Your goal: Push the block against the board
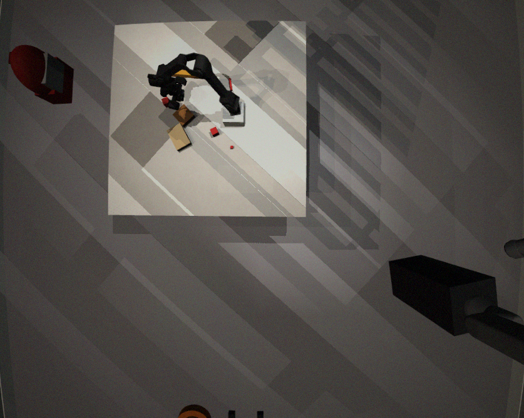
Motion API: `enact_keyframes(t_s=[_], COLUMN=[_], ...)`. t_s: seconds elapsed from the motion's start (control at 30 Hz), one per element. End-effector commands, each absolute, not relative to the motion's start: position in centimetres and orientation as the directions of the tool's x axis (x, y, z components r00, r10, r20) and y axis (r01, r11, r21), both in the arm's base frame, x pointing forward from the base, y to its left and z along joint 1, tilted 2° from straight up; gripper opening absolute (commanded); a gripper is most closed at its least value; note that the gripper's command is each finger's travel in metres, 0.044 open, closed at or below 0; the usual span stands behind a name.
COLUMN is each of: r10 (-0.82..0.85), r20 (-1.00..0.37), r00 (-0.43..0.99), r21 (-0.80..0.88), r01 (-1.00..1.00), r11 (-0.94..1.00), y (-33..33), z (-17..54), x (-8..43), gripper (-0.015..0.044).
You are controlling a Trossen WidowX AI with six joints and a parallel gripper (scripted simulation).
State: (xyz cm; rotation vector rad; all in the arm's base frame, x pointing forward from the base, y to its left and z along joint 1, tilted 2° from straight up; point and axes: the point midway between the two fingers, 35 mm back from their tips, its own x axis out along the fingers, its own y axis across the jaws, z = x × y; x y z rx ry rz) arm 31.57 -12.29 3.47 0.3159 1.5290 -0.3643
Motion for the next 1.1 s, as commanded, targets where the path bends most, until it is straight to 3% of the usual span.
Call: enact_keyframes(t_s=[0.0,0.43,0.63,0.8,1.07], r10=[-0.034,-0.035,-0.035,-0.035,-0.035], r20=[-0.999,-0.999,-0.999,-0.999,-0.999], r00=[0.013,0.015,0.015,0.015,0.015], r21=[-0.021,-0.006,-0.006,-0.006,-0.006], r01=[0.542,0.840,0.843,0.843,0.843], r11=[0.840,0.542,0.537,0.537,0.537], y=[-12.7,-13.6,-13.7,-13.8,-13.7], z=[3.6,3.4,3.1,-2.2,-2.2], x=[32.5,34.8,34.9,34.9,34.9], gripper=[0.0000,0.0000,0.0000,0.0000,0.0000])
